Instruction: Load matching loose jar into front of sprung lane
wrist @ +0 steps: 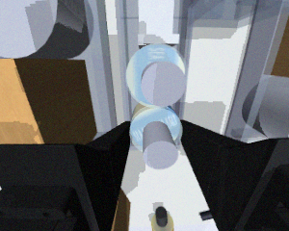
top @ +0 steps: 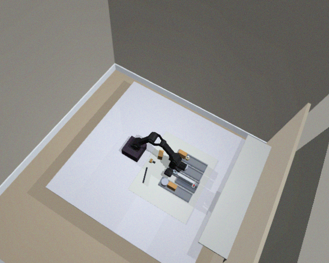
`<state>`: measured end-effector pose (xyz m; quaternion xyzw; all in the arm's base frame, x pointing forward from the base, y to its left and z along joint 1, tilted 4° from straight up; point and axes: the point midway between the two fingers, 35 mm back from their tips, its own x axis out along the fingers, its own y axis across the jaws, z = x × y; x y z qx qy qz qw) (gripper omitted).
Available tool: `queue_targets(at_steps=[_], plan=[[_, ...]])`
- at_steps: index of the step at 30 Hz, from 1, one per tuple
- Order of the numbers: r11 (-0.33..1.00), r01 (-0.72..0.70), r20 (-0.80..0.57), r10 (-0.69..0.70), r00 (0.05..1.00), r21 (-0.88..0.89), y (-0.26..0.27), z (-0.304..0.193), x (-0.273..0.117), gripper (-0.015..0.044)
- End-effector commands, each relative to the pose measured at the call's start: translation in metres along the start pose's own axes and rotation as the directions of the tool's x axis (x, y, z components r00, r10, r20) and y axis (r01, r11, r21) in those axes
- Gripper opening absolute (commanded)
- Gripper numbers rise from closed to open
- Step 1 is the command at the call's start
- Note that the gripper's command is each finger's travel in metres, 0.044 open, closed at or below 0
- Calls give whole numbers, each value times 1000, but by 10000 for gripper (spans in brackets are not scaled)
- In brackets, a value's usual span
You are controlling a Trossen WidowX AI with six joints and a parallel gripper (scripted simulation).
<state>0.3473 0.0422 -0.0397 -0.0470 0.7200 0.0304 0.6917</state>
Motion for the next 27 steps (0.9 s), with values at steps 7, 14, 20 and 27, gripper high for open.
queue_targets(at_steps=[7,14,20,27], plan=[[1000,-4,12,4,1000,2,1,1,-1,0],[1000,-4,12,4,1000,2,1,0,0,0],[1000,-4,12,4,1000,2,1,-1,0,0],[1000,-4,12,4,1000,2,1,-3,0,0]])
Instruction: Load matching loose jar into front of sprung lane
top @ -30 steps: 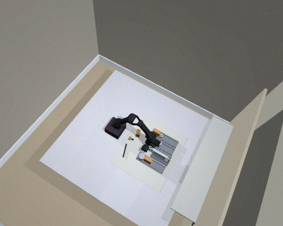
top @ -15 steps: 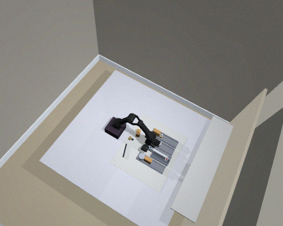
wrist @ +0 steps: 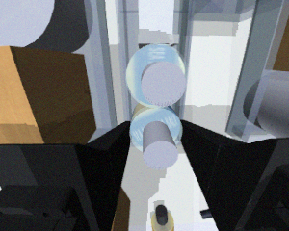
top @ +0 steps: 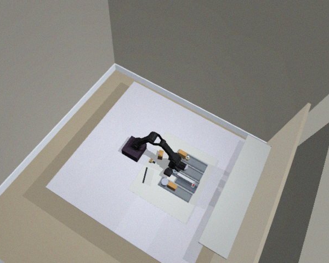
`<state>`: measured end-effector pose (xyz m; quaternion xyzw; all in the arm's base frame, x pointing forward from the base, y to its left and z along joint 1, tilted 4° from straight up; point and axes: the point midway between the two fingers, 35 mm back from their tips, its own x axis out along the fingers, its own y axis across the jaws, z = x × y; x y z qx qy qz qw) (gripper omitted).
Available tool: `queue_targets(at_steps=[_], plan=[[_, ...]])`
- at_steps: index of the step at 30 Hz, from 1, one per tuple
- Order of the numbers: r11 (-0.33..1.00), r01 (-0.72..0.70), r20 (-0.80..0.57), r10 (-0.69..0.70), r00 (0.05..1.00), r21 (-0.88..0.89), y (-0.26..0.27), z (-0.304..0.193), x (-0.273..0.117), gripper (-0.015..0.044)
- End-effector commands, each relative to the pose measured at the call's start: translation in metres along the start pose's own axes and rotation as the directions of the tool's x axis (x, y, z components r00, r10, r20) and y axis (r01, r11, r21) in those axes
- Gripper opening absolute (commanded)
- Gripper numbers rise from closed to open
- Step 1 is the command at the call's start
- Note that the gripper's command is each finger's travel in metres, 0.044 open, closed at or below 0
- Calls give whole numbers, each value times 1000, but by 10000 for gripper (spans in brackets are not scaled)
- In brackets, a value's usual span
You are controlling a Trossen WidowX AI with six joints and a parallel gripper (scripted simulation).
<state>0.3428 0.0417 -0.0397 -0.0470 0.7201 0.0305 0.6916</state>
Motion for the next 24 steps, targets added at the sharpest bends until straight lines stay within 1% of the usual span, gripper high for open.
queue_targets(at_steps=[1,15,24], plan=[[1000,-4,12,4,1000,2,0,1,0,0],[1000,-4,12,4,1000,2,0,-2,0,0],[1000,-4,12,4,1000,2,0,-2,0,236]])
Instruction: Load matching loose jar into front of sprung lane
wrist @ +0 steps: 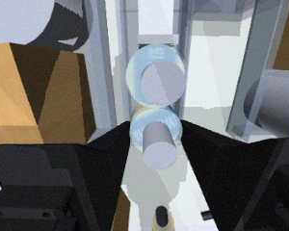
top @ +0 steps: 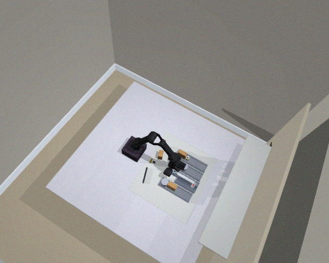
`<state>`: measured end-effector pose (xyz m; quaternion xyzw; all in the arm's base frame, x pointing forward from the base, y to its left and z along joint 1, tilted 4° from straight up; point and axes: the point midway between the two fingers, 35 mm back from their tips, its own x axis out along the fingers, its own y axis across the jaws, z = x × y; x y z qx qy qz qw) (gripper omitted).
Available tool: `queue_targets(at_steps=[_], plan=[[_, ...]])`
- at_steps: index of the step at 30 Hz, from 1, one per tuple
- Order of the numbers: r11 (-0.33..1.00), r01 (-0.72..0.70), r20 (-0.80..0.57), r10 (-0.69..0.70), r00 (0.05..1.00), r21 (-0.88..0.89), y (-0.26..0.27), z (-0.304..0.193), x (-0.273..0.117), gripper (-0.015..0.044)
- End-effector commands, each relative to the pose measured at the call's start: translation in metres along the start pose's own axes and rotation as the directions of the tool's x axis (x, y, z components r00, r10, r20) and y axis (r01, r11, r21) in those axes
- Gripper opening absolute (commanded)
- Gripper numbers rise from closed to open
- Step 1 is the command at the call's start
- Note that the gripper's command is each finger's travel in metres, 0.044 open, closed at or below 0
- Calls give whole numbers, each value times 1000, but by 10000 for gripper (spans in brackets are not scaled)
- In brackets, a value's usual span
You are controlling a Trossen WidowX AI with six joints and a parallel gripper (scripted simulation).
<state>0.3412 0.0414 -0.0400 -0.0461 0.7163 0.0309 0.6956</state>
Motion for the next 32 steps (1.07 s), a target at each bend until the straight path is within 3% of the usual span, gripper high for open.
queue_targets(at_steps=[1,3,21,32], plan=[[1000,-2,1,2,1000,1,0,0,0,263],[1000,-2,1,2,1000,1,0,0,0,293],[1000,-2,1,2,1000,1,-1,-2,-20,293],[1000,-2,-2,2,1000,1,0,-33,-22,293]])
